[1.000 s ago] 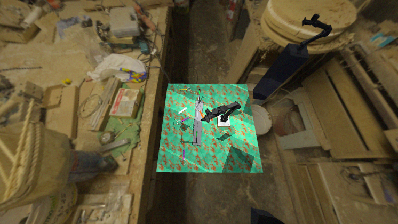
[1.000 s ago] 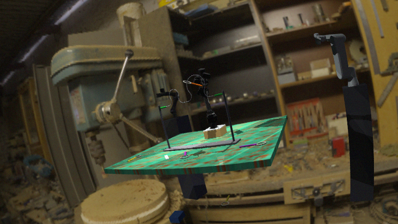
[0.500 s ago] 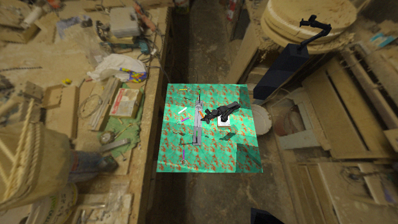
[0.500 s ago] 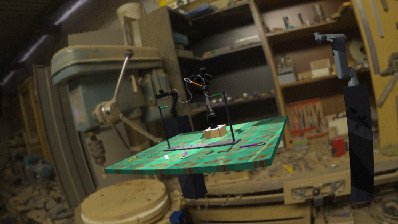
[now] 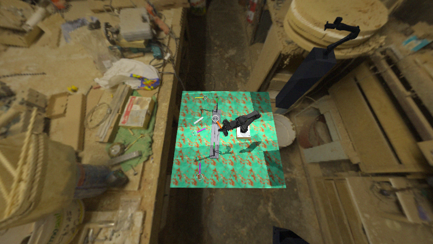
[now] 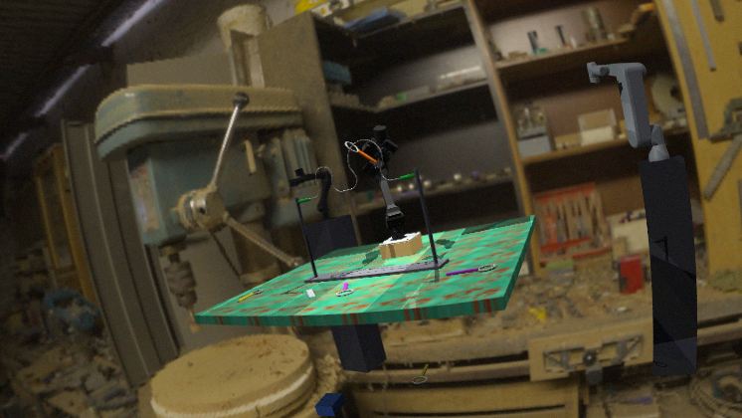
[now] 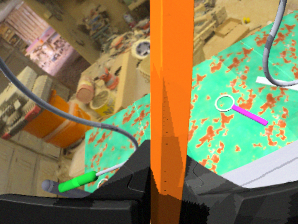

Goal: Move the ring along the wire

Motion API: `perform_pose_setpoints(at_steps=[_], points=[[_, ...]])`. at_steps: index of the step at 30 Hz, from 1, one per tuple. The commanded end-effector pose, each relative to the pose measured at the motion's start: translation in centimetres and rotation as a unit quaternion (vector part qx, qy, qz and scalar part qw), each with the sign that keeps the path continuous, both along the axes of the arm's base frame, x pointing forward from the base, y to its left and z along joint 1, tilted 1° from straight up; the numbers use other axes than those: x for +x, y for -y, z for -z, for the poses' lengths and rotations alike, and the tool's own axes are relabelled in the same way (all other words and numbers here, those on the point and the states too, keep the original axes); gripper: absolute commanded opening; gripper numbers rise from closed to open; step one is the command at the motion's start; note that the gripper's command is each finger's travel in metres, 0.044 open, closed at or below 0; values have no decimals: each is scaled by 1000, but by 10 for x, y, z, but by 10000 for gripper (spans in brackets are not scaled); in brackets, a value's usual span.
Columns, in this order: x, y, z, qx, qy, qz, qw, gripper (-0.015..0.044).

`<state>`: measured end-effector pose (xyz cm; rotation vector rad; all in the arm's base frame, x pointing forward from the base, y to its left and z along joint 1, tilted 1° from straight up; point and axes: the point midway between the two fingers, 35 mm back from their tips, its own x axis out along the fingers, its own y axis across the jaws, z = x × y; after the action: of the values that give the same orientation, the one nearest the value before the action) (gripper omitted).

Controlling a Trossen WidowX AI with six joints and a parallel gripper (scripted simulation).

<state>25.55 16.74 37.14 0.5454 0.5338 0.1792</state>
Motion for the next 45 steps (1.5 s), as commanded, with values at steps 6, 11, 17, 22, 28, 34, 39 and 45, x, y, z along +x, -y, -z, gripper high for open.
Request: perform_pose_setpoints(at_steps=[6, 11, 17, 22, 28, 34, 39, 45], points=[[2, 3, 1, -56, 9, 2, 998, -150], [2, 5, 2, -87, 14, 3, 996, -150], [3, 8, 3, -125, 19, 5, 992, -150], [3, 10, 4, -156, 24, 6, 987, -150], [3, 13, 5, -193, 29, 7, 981, -150], [4, 15, 5, -230, 34, 8, 972, -150], [4, 18, 6, -261, 39, 9, 964, -150], [5, 21, 6, -297, 44, 11, 954, -150]])
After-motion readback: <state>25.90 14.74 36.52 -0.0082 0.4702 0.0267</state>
